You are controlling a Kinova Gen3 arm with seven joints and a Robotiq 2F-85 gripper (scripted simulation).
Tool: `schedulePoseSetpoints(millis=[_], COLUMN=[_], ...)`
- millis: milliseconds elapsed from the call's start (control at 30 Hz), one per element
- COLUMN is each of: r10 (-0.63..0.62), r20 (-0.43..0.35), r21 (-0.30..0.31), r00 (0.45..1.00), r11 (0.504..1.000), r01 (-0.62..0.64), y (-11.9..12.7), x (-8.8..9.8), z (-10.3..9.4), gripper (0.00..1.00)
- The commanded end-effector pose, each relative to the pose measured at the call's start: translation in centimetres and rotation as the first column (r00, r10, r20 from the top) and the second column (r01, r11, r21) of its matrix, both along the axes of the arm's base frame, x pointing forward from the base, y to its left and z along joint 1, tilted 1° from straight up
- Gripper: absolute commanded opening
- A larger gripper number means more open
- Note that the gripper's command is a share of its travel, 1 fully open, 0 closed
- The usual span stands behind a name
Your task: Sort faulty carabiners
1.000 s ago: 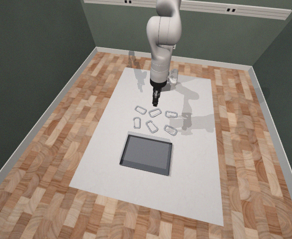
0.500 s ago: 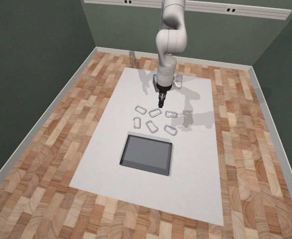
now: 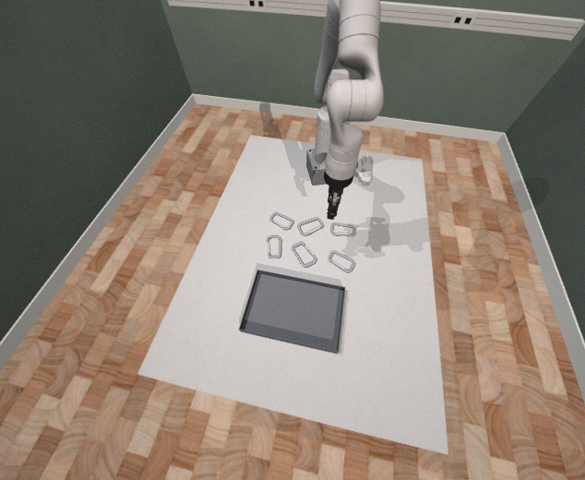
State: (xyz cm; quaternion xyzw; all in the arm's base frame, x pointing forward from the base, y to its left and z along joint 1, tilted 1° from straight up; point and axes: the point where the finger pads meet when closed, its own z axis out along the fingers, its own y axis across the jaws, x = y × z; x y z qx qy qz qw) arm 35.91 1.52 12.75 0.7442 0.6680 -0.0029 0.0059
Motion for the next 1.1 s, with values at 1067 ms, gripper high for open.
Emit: schedulePoseSetpoints(millis=[1067], r10=[0.000], r20=[0.002], r21=[-0.009], r00=[1.000], r11=[1.000], r01=[0.000], y=[6.2], x=[-4.7], z=[-8.8], gripper=[1.00])
